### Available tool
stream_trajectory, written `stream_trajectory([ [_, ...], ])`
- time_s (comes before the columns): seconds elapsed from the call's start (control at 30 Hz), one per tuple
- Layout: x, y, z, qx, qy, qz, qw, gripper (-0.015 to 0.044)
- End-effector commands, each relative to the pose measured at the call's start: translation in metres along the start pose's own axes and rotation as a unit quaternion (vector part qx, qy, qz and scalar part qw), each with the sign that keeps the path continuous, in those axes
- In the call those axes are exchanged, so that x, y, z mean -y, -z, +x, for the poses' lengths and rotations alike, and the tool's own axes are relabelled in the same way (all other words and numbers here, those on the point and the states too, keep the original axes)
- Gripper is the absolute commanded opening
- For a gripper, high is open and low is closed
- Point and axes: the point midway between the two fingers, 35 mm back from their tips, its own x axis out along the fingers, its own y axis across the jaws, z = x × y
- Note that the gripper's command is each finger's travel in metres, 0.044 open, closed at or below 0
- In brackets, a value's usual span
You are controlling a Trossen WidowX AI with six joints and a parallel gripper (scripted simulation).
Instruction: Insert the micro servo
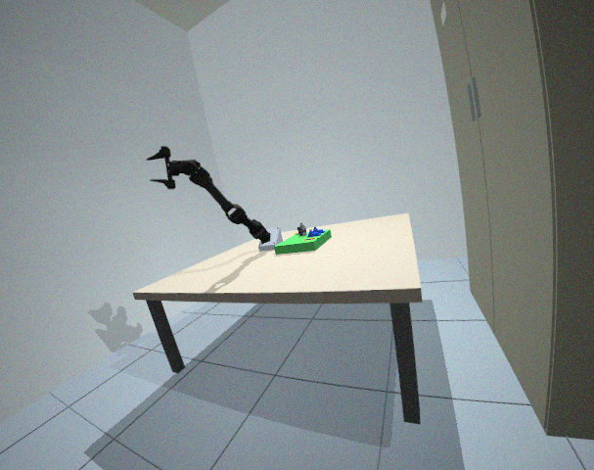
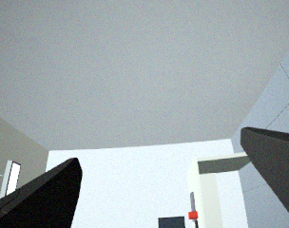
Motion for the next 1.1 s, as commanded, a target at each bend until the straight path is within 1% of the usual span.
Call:
stream_trajectory([
  [0.0,-0.017,-0.026,-0.001,0.028,-0.032,0.033,0.999,0.0440],
  [0.17,-0.038,-0.059,-0.005,0.060,-0.076,0.076,0.992,0.0440],
  [0.63,-0.072,-0.108,-0.025,0.109,-0.160,0.143,0.971,0.0440],
  [0.83,-0.092,-0.142,-0.043,0.138,-0.211,0.181,0.951,0.0440],
  [1.07,-0.108,-0.168,-0.062,0.162,-0.254,0.205,0.931,0.0440],
])
